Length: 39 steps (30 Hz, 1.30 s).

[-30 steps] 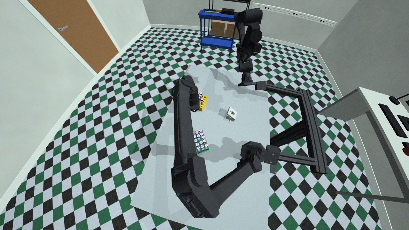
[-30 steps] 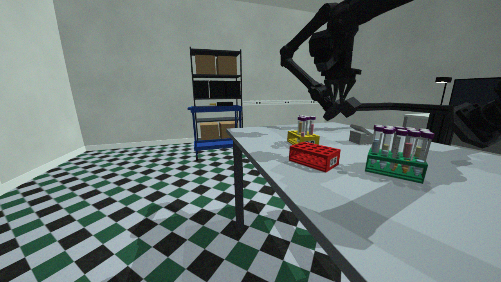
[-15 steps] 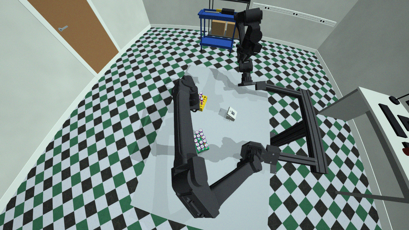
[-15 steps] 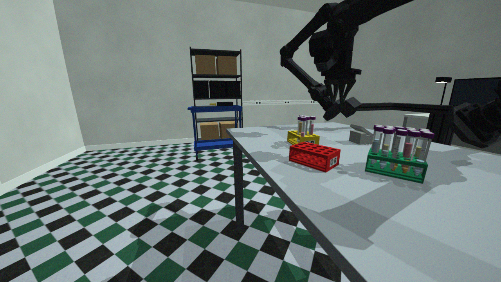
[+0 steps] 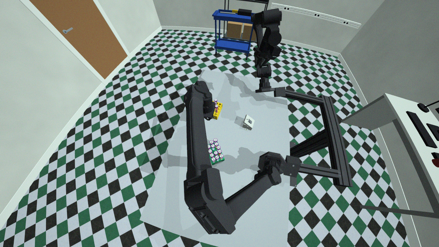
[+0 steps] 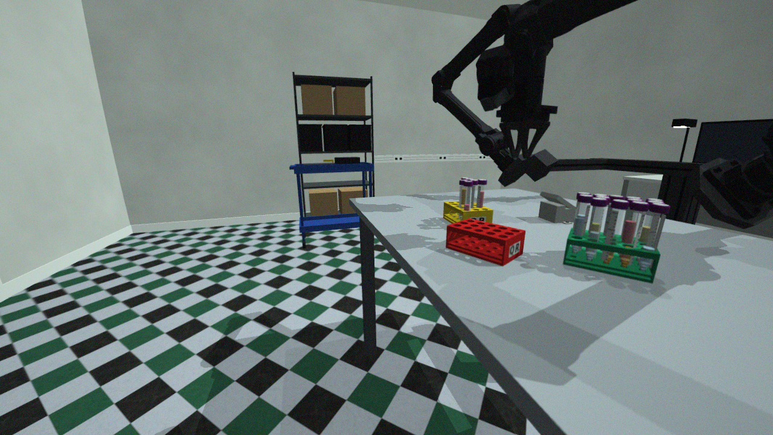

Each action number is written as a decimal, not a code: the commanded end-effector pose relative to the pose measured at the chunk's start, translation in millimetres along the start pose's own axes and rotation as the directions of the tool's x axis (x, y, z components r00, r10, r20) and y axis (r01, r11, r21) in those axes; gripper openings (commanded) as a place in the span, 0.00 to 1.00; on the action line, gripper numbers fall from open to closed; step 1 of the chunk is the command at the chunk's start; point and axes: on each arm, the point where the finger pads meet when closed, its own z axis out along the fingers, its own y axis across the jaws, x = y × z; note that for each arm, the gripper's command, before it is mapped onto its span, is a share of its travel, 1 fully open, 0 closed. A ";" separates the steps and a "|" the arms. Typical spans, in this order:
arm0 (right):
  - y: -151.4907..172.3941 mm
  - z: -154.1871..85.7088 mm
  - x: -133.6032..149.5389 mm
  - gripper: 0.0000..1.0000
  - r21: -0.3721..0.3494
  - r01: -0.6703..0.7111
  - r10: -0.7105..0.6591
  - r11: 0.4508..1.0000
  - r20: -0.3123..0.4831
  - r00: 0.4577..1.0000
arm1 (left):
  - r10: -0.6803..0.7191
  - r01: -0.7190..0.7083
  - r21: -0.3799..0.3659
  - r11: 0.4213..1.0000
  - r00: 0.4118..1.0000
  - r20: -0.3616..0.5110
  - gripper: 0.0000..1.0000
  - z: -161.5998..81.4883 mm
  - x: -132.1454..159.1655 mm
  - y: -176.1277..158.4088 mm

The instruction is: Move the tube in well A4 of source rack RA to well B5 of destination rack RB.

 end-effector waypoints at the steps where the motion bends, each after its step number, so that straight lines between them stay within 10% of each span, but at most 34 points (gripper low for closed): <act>1: -5.6 -11.0 -5.0 0.30 0.009 -0.011 0.011 1.000 0.029 1.000 | 0.132 -0.132 0.015 0.991 0.991 -0.004 0.30 -3.1 -15.4 3.2; 16: -5.6 -11.0 -5.0 0.30 0.009 -0.011 0.011 1.000 0.029 1.000 | 0.534 -0.534 0.016 0.846 0.846 0.005 0.30 -3.1 -15.9 2.5; 29: -5.6 -11.0 -5.0 0.30 0.009 -0.011 0.011 1.000 0.029 1.000 | 0.801 -0.801 0.013 0.598 0.598 0.011 0.30 -3.2 -16.0 2.5; 39: -5.6 -11.0 -5.0 0.30 0.009 -0.011 0.011 1.000 0.029 1.000 | 0.953 -0.953 0.009 0.303 0.303 0.015 0.30 -3.2 -15.9 2.5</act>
